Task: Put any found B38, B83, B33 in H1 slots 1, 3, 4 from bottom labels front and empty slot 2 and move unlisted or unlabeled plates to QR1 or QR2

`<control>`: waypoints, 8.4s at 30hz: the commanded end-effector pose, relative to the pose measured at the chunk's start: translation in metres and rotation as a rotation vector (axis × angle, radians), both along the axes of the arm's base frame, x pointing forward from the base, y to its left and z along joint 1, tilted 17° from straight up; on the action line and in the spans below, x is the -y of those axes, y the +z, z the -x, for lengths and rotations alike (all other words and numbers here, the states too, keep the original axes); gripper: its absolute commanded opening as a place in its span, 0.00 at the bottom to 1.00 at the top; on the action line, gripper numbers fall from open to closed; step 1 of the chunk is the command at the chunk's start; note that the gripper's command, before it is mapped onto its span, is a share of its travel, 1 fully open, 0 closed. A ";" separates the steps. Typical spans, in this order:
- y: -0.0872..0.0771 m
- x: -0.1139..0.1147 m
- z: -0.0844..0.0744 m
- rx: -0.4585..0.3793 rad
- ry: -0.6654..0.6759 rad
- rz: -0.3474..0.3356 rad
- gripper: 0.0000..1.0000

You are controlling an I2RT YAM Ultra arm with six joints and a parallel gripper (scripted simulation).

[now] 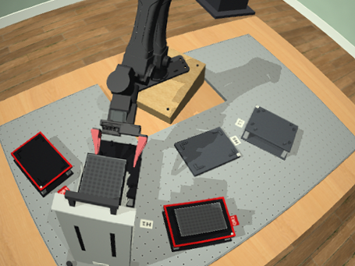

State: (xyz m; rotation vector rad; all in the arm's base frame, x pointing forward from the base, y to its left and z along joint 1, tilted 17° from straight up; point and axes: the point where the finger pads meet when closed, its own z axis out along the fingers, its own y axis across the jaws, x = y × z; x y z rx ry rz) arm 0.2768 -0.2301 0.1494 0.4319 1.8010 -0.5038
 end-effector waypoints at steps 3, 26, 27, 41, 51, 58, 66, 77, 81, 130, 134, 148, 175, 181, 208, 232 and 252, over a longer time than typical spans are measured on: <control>0.008 -0.003 0.004 0.006 0.003 0.007 1.00; 0.027 -0.021 0.027 0.005 0.003 0.007 1.00; 0.028 -0.022 0.029 0.005 0.003 0.007 1.00; 0.049 -0.031 0.040 0.005 0.003 0.007 1.00; 0.074 -0.038 0.044 0.005 0.003 0.007 1.00; 0.097 -0.044 0.048 0.005 0.003 0.007 1.00; 0.116 -0.049 0.052 0.006 0.003 0.007 1.00; 0.151 -0.057 0.058 0.006 0.003 0.006 1.00; 0.164 -0.061 0.060 0.006 0.003 0.006 1.00; 0.152 -0.042 0.034 0.007 0.003 0.007 1.00; 0.152 -0.041 0.031 0.007 0.003 0.007 1.00; 0.157 -0.032 0.016 0.007 0.003 0.007 1.00; 0.165 -0.017 -0.010 0.008 0.003 0.007 1.00; 0.167 -0.013 -0.017 0.008 0.003 0.007 1.00; 0.174 0.002 -0.042 0.009 0.004 0.007 1.00; 0.181 0.014 -0.062 0.009 0.004 0.007 1.00; 0.181 0.014 -0.063 0.009 0.004 0.007 0.86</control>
